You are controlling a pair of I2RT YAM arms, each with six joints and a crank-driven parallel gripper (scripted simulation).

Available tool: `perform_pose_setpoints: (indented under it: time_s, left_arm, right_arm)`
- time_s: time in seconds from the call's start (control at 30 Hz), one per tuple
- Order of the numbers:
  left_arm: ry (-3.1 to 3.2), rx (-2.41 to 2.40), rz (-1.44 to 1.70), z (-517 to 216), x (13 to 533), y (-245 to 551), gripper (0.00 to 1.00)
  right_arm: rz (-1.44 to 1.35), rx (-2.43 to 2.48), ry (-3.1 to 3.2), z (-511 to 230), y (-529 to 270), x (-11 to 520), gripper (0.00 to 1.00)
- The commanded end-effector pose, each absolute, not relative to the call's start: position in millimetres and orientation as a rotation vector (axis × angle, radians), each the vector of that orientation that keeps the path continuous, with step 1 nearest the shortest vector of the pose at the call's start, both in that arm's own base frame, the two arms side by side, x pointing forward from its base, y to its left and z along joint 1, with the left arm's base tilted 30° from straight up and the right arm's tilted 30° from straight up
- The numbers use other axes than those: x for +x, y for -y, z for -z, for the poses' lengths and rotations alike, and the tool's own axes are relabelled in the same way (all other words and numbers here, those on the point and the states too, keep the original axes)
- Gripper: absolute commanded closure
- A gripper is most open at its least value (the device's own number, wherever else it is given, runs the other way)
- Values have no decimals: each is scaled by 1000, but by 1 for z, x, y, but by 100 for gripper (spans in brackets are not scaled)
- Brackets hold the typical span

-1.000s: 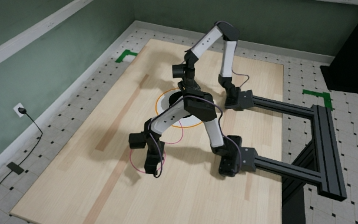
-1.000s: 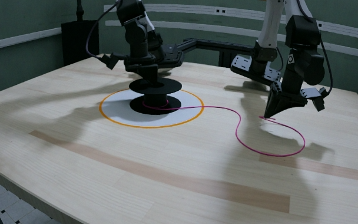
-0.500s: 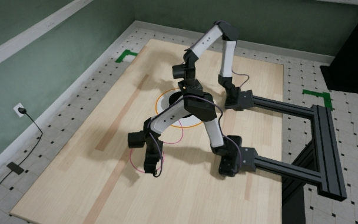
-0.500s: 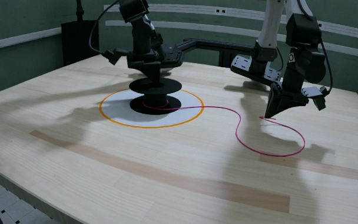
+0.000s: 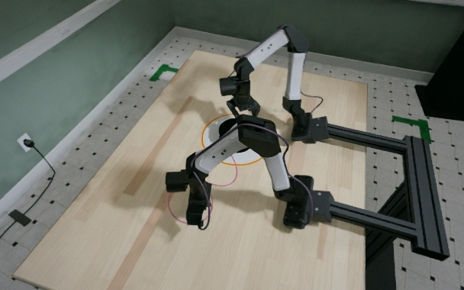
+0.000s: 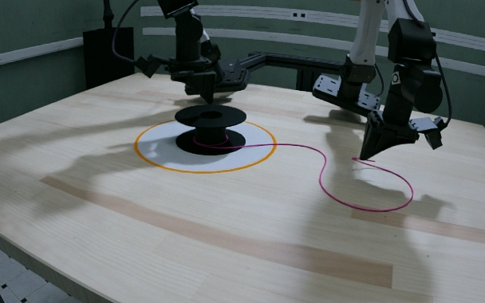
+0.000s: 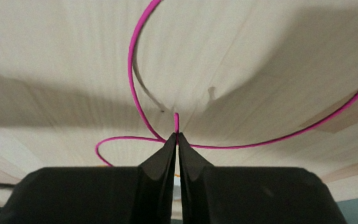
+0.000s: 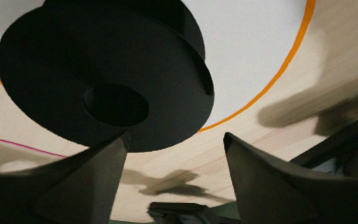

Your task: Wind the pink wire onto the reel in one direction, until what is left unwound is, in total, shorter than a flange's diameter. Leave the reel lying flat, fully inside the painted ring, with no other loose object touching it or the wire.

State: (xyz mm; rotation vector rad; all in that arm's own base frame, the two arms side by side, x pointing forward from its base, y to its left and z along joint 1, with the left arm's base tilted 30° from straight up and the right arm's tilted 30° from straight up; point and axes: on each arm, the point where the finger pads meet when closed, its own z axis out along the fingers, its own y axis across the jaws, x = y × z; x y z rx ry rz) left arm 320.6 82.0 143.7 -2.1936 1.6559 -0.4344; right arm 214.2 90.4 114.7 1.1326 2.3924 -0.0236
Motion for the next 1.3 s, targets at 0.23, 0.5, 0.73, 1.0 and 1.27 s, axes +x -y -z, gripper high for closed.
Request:
perform_pose_setpoints:
  time_s: [0.23, 0.5, 0.73, 1.0, 1.27]
  left_arm:
    - [-1652, -2181, 442, -142, 321, -85, 100]
    - [-1651, -2182, 442, -143, 322, -85, 100]
    - [-1651, -2182, 442, -144, 322, -85, 100]
    - [-1651, -2182, 442, -145, 322, -85, 100]
    - [-1651, -2182, 442, -147, 323, -86, 100]
  right_arm:
    - [258, 197, -2635, -140, -89, 260, 15]
    - [416, -387, -2644, -147, -99, 279, 15]
    - [539, -939, -2552, -157, -109, 298, 15]
    - [629, -1495, -2352, -158, -111, 299, 15]
    - [648, -1652, -2272, -155, -111, 299, 15]
